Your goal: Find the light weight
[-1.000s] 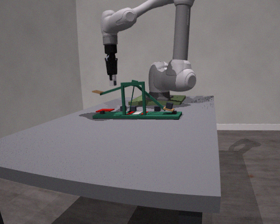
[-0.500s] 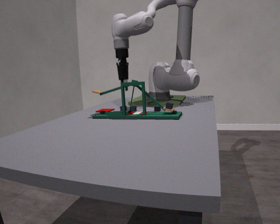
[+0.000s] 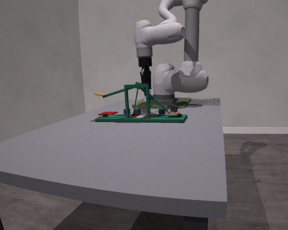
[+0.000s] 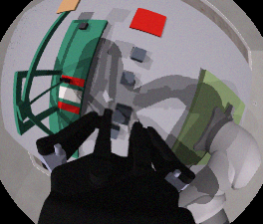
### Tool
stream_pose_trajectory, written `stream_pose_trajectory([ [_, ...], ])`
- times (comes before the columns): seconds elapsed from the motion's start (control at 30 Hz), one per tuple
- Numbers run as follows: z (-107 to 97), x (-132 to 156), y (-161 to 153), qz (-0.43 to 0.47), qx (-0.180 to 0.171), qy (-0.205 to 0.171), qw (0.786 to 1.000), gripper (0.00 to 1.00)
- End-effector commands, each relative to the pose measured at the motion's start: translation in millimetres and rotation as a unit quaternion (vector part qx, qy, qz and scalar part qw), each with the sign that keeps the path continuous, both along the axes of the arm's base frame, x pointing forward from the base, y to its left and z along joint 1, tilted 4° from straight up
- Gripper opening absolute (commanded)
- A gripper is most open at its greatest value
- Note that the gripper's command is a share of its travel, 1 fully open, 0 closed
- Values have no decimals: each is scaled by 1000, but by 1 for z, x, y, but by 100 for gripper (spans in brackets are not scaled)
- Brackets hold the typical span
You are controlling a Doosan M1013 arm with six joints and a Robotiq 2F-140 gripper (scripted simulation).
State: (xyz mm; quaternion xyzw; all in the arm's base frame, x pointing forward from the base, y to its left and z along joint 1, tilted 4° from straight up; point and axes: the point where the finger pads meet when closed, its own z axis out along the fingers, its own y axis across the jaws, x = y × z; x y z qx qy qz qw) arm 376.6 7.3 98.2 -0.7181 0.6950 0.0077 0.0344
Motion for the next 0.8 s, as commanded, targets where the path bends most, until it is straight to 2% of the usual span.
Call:
stream_pose_trajectory([
  [0.0,-4,0,10,-1,-3,0,1000,24],
  [0.43,-5,0,10,-1,-3,0,1000,24],
  [0.77,-22,1,11,-1,-3,0,1000,24],
])
